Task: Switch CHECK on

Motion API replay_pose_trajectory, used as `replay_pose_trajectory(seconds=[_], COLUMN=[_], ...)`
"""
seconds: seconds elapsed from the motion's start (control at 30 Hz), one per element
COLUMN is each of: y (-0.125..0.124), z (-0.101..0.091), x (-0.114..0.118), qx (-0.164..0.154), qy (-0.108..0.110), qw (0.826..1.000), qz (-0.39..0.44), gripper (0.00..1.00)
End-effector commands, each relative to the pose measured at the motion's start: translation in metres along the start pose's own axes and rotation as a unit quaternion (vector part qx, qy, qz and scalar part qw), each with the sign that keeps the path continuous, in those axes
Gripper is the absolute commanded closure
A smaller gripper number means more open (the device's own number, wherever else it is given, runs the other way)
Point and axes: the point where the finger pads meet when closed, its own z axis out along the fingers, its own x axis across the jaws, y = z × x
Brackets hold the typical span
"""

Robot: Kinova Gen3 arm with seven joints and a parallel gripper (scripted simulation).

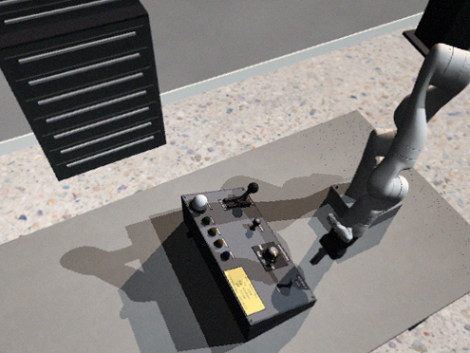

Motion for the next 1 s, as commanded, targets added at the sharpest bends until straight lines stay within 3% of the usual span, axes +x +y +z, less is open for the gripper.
replay_pose_trajectory(seconds=[0.0, 0.2, 0.47, 0.5, 0.97], y=[-0.004, -0.004, -0.004, -0.004, -0.003], z=[-0.016, -0.028, -0.03, -0.03, -0.03], x=[-0.002, -0.002, -0.001, -0.001, -0.001], qx=[0.004, 0.004, 0.004, 0.004, 0.004], qy=[-0.006, -0.005, -0.005, -0.005, -0.004], qw=[1.0, 1.0, 1.0, 1.0, 1.0], qz=[0.004, 0.004, 0.003, 0.003, 0.003], gripper=[1.0, 1.0, 1.0, 0.0, 0.0])
